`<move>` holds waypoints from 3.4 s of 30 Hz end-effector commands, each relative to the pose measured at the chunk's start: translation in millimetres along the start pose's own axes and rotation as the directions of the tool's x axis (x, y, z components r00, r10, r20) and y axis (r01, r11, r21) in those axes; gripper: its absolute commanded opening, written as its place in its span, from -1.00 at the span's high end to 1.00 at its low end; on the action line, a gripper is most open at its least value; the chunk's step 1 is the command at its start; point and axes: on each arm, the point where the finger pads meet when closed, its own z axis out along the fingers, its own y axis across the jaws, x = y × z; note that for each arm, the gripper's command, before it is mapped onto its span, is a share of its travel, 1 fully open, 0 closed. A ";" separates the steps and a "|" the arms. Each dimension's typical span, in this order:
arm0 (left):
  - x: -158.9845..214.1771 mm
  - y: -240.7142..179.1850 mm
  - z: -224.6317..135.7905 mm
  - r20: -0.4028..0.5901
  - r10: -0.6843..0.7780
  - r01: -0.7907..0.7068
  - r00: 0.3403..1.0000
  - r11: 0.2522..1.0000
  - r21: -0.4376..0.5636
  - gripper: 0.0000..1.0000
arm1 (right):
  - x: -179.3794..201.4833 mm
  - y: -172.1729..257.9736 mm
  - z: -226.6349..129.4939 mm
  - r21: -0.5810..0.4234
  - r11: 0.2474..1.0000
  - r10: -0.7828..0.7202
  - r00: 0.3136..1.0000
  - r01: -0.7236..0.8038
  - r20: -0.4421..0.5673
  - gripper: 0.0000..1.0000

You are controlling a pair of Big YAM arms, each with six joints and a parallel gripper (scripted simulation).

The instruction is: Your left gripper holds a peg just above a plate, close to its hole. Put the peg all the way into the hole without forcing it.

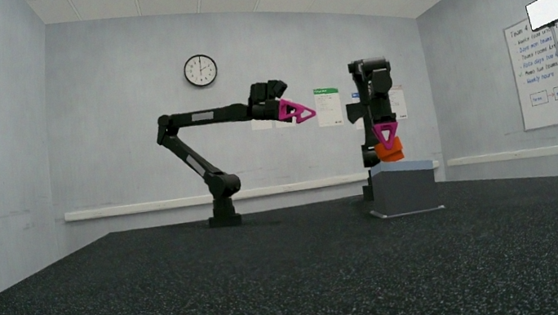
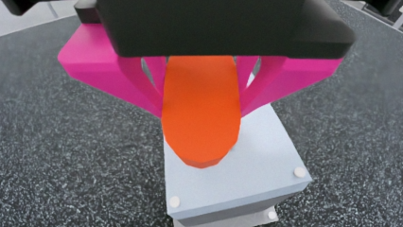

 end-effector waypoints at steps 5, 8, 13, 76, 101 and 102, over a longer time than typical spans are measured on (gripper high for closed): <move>-0.3 10.3 -12.0 0.002 0.000 0.000 1.000 0.999 -0.035 0.08 | -27.1 10.2 -9.0 -0.019 1.000 -0.002 0.998 0.003 0.062 -1.00; -0.3 10.3 -12.0 0.002 0.000 0.000 1.000 0.999 -0.035 0.08 | -25.3 10.9 -7.4 -0.022 1.000 -0.004 0.998 0.005 0.056 -1.00; -0.3 18.8 -23.9 0.002 0.000 0.000 1.000 0.998 -0.066 0.99 | -25.3 10.9 -7.4 -0.022 1.000 -0.004 0.998 0.005 0.056 -1.00; 36.3 26.5 -35.0 0.332 -0.086 0.168 0.939 0.959 -0.226 0.21 | -25.3 10.9 -7.4 -0.022 1.000 -0.004 0.998 0.005 0.056 -1.00; 31.9 23.3 -16.5 0.337 -0.112 0.187 0.935 0.962 -0.198 0.21 | -25.3 10.9 -7.4 -0.022 1.000 -0.004 0.998 0.005 0.056 -1.00; 32.0 23.2 -16.3 0.337 -0.110 0.185 0.935 0.962 -0.201 0.21 | -25.3 10.9 -7.4 -0.022 1.000 -0.004 0.998 0.005 0.056 -1.00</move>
